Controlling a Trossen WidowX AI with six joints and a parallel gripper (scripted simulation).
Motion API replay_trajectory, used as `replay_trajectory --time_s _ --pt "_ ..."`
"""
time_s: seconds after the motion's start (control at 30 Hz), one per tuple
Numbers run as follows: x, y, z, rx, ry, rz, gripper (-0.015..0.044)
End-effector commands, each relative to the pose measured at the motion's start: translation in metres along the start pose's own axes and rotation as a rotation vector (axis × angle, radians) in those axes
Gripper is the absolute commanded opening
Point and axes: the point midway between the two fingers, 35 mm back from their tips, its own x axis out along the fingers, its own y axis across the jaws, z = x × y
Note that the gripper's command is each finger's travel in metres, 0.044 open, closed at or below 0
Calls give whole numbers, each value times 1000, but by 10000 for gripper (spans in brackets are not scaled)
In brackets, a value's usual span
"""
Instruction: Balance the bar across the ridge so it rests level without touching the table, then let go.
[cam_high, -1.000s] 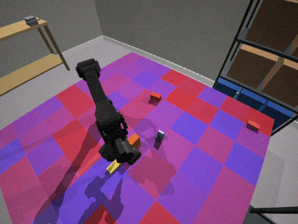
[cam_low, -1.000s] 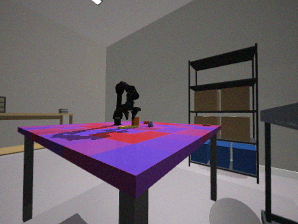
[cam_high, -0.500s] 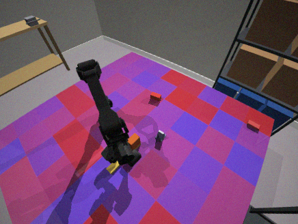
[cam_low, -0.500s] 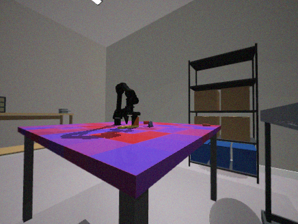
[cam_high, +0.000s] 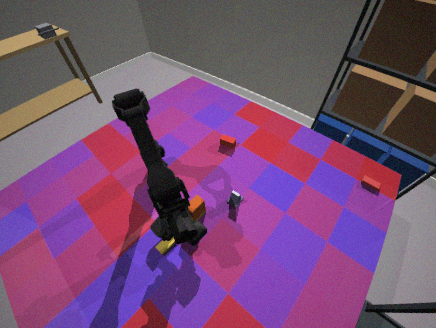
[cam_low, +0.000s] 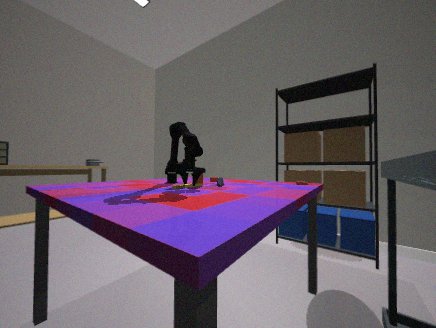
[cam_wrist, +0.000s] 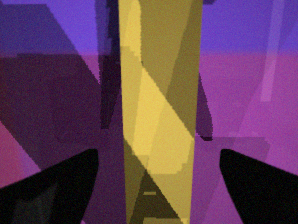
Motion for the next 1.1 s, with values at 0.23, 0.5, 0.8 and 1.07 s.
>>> replay_trajectory --time_s 0.23,0.5,0.8,1.07 --pt "1 0 -1 -5 4 3 315" --pt "1 0 0 0 0 0 151" --pt "-1 0 0 0 0 0 52" --pt "-20 3 1 -1 1 1 0"
